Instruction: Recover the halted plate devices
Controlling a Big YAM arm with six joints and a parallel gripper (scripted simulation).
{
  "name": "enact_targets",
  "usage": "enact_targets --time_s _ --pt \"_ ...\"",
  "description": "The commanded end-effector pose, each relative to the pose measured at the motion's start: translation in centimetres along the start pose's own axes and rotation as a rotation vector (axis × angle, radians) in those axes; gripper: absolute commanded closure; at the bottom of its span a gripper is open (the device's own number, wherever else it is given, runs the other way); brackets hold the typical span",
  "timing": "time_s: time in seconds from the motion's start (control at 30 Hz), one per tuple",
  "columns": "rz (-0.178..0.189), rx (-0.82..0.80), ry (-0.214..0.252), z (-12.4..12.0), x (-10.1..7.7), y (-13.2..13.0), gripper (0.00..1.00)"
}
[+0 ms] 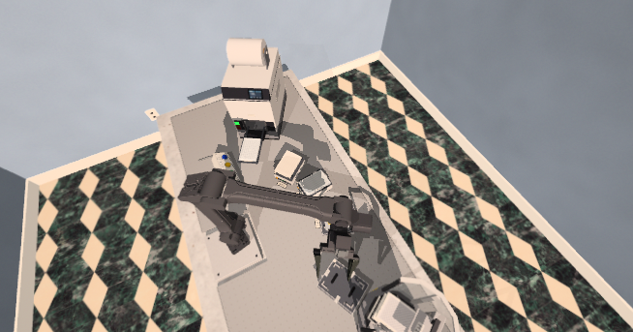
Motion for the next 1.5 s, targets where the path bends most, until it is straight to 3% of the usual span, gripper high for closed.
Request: enact_targets --time_s 0.0,0.53,0.57,0.77,0.8,1.03,1.1,1.17,1.47 --pt "0.005 0.01 -0.001 0.4 -0.2 0.0 0.0" --pt "0.005 0.01 -0.001 0.4 -0.2 0.0 0.0" --pt "0.045 -0.01 0.011 0.5 -1.2 -0.5 0.0" --pt "0.092 -0.187 0.12 -0.8 -3.4 -1.5 0.0" --pt "0.091 -0.192 0.122 -1.0 -3.7 -1.6 0.0" --pt "0.176 -0.381 0.225 -2.7 -6.0 -2.7 0.0" --pt "0.176 -0.381 0.225 -2.7 -6.0 -2.7 0.0" --pt "0.213 -0.421 0.25 -3.2 -6.7 -2.8 0.0" --pt "0.31 -0.648 0.347 -5.4 -9.5 -4.9 0.0"
Point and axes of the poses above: the point where the finger pads meet when closed, its own x axis out along the fingers, its own y axis across the jaws, z = x × y, the point moved 5 cm from there along -x, back along the fingers, and after that the axes turned 5 degrees about x, right-handed, at the moved point
